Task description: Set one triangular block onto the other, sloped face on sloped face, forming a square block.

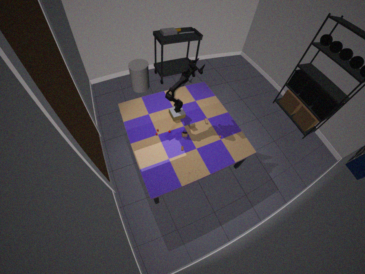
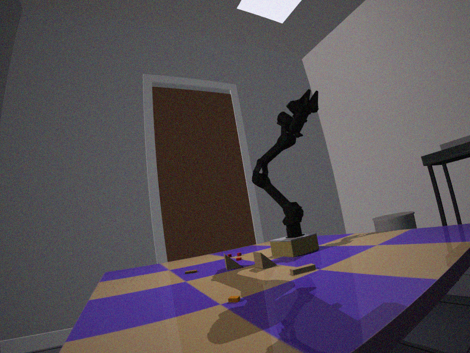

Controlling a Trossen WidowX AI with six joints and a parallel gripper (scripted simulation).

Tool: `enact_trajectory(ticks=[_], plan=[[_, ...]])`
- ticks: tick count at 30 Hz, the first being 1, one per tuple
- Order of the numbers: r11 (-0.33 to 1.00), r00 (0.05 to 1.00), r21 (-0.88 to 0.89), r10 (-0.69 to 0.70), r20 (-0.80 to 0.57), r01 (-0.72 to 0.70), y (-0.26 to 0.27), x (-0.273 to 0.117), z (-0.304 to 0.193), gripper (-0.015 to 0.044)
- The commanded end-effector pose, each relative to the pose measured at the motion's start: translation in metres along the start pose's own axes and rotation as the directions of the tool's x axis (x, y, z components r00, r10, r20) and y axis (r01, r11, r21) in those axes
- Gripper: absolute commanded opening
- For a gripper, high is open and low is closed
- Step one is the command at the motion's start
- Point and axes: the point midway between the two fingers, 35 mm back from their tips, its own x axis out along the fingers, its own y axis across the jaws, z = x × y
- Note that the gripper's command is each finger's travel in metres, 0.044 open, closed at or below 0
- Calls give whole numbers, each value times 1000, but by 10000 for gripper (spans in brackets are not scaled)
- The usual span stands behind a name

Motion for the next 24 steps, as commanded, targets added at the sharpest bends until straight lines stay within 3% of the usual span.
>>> enact_trajectory(ticks=[1, 5, 14, 20, 24], plan=[[987, 997, -152, -57, -57, 48, -17, 13, -18, 440], [959, 981, -242, -171, -96, 144, -52, 15, -32, 440], [778, 907, -602, -368, -204, 180, -121, 24, -65, 440], [634, 836, -760, -489, -250, 143, -167, 20, -77, 440], [483, 728, -874, -615, -303, 44, -222, 11, -91, 440]])
